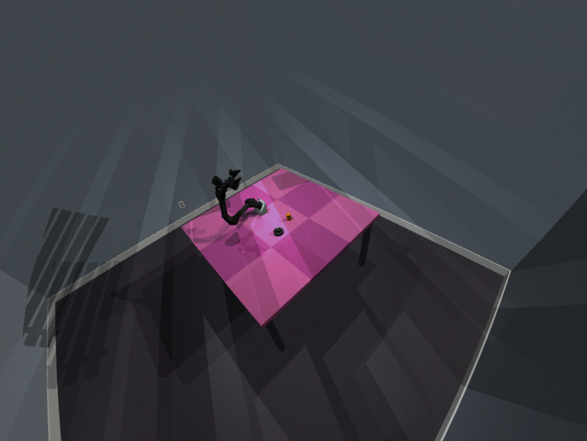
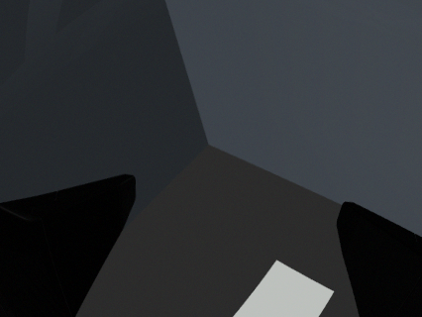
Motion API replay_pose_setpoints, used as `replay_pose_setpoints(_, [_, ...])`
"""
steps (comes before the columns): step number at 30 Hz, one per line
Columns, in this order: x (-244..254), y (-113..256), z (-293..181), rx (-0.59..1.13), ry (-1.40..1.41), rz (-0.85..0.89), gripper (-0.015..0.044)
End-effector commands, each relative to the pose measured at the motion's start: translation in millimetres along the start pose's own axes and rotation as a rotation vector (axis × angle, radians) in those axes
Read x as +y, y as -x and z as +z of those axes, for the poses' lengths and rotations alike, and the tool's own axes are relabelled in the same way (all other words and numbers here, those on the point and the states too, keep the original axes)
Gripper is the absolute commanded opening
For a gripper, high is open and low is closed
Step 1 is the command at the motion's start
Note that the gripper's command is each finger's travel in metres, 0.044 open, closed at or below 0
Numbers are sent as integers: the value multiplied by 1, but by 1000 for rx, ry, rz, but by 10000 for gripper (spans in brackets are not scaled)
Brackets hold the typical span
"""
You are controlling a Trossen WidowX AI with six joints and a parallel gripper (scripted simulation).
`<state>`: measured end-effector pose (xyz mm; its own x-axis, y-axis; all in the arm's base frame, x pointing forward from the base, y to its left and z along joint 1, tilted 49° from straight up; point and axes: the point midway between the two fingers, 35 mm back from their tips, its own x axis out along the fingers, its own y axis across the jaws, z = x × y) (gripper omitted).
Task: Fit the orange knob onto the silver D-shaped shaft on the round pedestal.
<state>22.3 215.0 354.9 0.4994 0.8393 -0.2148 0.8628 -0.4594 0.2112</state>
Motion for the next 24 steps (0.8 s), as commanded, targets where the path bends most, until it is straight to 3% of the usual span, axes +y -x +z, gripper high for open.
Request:
replay_pose_setpoints(1, [0,0,0,0,0,0,426])
replay_pose_setpoints(4, [-2,-13,3,-33,-19,28,440])
replay_pose_setpoints(12, [-8,-50,19,-144,-406,166,440])
replay_pose_setpoints(21, [1,-115,64,-210,-1113,544,440])
replay_pose_setpoints(24, [8,-128,77,-201,-1234,642,440])
